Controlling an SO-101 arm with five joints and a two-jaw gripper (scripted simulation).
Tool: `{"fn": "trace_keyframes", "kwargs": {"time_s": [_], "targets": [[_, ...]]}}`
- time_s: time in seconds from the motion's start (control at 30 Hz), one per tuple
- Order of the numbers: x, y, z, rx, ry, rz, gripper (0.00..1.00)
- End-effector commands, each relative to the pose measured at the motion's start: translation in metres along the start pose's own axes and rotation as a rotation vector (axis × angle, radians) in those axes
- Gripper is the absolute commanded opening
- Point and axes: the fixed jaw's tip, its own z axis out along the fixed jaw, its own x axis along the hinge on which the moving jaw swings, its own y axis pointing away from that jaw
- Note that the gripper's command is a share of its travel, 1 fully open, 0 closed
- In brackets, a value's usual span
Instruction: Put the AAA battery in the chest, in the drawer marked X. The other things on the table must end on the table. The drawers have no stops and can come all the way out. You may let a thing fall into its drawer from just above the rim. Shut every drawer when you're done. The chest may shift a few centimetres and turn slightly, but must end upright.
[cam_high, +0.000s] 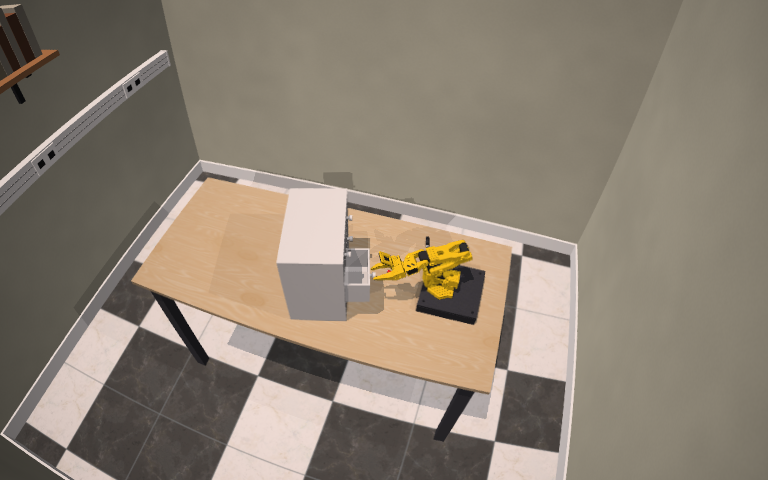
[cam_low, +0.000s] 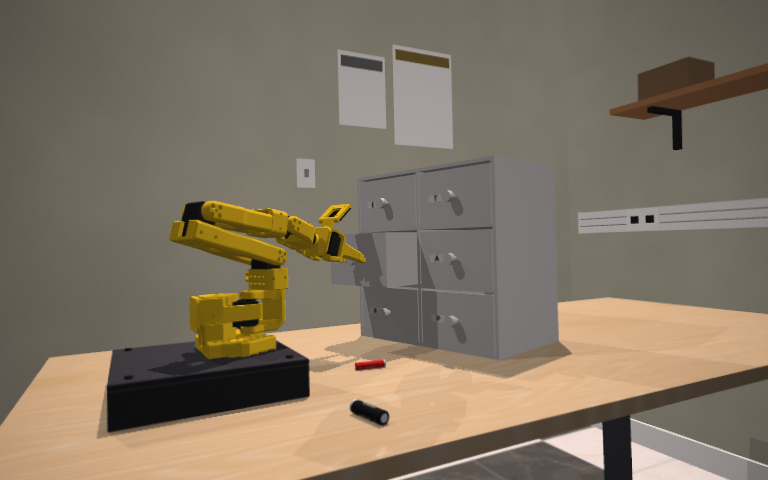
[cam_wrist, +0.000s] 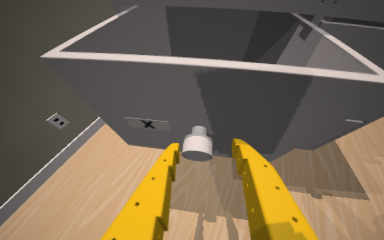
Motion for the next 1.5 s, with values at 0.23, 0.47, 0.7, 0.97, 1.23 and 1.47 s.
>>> {"fn": "trace_keyframes", "kwargs": {"time_s": [0.23, 0.47, 0.7, 0.97, 1.23, 1.47], "targets": [[0.004, 0.008, -0.019, -0.038, 0.099, -0.038, 0.21], [0.008, 0.01, -0.03, -0.051, 0.148, -0.054, 0.21], [0.014, 0.012, -0.044, -0.066, 0.202, -0.073, 0.21], [0.014, 0.012, -0.044, -0.066, 0.202, -0.073, 0.21], [0.028, 0.01, -0.049, -0.064, 0.43, -0.085, 0.21], [0.04, 0.009, -0.055, -0.063, 0.658, -0.095, 0.21]]}}
